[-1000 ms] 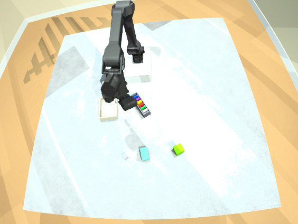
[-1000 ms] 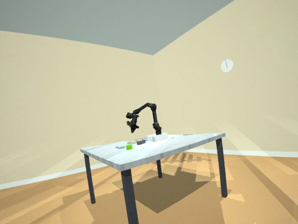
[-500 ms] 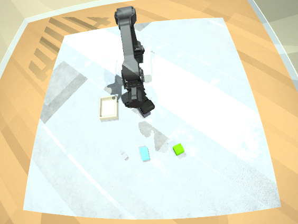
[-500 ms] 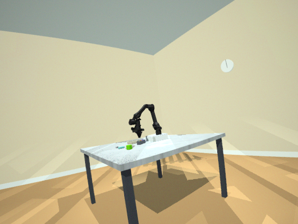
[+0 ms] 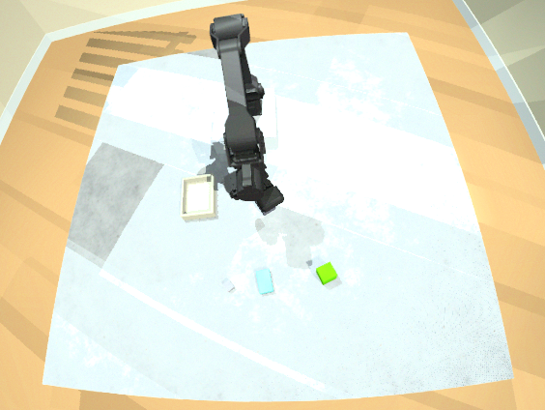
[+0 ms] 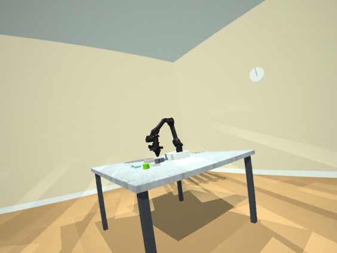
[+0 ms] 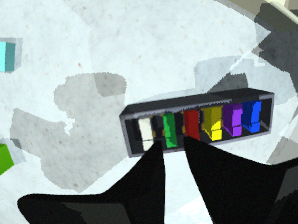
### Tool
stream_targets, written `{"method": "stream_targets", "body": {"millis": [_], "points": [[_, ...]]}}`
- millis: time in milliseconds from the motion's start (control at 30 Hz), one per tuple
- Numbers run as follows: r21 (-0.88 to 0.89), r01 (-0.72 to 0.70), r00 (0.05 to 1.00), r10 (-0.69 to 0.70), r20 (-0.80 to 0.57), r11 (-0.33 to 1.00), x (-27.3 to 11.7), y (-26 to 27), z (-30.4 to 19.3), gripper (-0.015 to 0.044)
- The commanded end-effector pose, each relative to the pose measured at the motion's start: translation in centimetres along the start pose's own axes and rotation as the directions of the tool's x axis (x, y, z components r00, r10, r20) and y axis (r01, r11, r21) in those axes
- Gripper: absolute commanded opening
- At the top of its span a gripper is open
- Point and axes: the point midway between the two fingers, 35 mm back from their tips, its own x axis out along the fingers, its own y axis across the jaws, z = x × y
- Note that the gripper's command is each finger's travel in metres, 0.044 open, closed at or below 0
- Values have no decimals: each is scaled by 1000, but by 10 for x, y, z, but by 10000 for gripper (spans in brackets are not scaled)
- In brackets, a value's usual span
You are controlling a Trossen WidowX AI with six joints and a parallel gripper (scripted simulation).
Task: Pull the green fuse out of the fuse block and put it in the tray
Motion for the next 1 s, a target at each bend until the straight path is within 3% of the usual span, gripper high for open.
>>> {"method": "stream_targets", "body": {"millis": [0,967], "points": [[4,4,1000,-4,2,1000,5,-1,0,74],[4,4,1000,-4,2,1000,20,-1,-1,74]]}}
